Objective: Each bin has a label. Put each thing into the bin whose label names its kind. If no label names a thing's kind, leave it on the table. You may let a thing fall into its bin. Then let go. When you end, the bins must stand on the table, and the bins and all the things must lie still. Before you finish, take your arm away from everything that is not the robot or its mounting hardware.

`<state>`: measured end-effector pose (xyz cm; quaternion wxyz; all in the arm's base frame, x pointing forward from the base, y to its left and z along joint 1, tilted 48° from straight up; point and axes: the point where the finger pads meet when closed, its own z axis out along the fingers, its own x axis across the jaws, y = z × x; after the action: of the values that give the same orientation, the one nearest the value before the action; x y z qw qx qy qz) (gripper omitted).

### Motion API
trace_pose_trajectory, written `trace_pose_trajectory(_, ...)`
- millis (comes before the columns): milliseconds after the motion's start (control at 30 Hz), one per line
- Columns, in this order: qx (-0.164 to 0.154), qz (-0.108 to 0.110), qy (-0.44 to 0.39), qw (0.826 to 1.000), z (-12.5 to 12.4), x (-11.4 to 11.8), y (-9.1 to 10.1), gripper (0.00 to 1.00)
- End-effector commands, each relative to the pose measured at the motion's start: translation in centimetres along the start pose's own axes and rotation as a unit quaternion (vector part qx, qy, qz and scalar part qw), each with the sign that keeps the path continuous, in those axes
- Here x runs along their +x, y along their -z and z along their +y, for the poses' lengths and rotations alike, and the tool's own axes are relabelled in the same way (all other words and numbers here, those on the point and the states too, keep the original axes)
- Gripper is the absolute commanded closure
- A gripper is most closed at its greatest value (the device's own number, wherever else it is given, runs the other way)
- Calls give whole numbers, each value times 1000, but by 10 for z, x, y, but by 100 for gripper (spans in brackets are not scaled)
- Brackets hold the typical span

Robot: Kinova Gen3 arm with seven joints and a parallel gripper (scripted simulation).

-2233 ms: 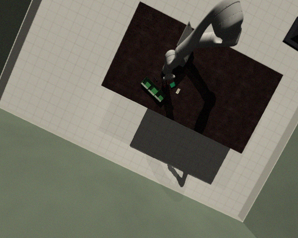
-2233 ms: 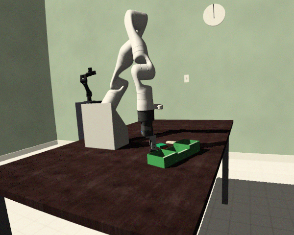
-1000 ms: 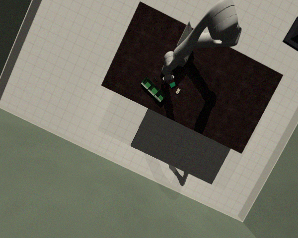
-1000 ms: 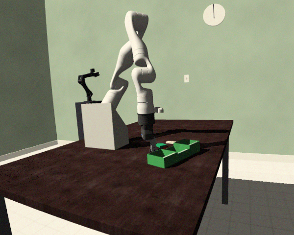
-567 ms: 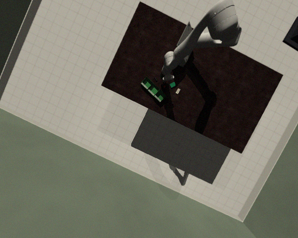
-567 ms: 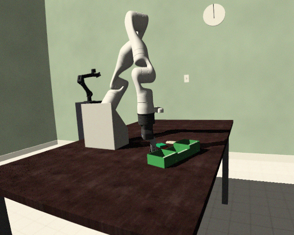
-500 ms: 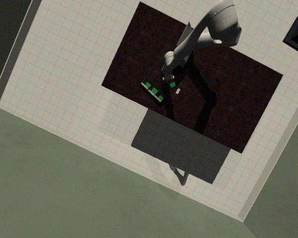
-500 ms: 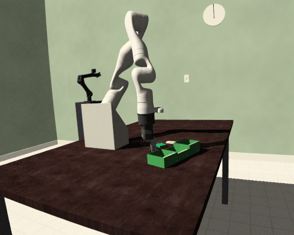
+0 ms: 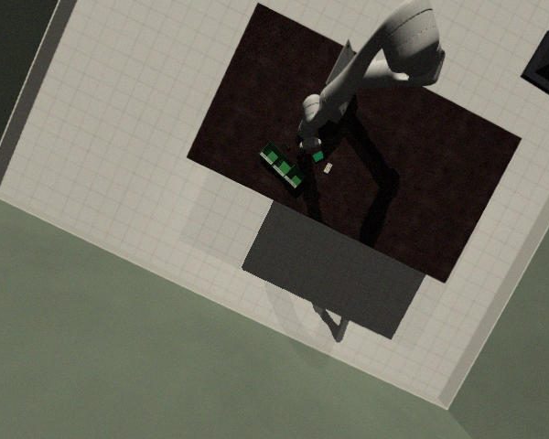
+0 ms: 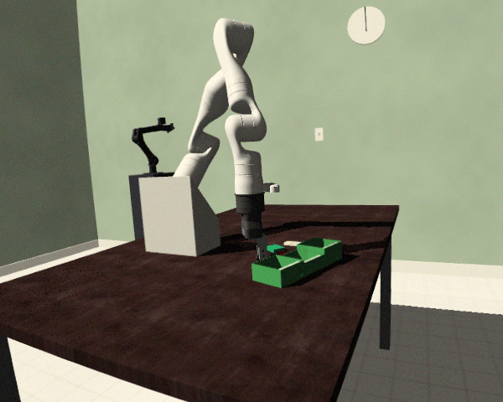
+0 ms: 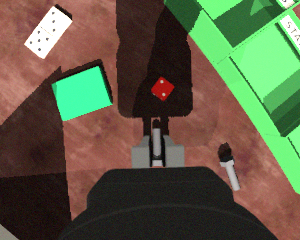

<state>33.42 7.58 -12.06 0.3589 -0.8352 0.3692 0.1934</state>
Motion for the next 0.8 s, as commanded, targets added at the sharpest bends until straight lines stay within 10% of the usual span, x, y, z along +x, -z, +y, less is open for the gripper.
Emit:
trace_pose_trajectory(0, 0, 3, 0, 1000, 0, 2, 9, 68)
trace_pose_trajectory(767, 0, 3, 0, 1000, 0, 2, 59, 68)
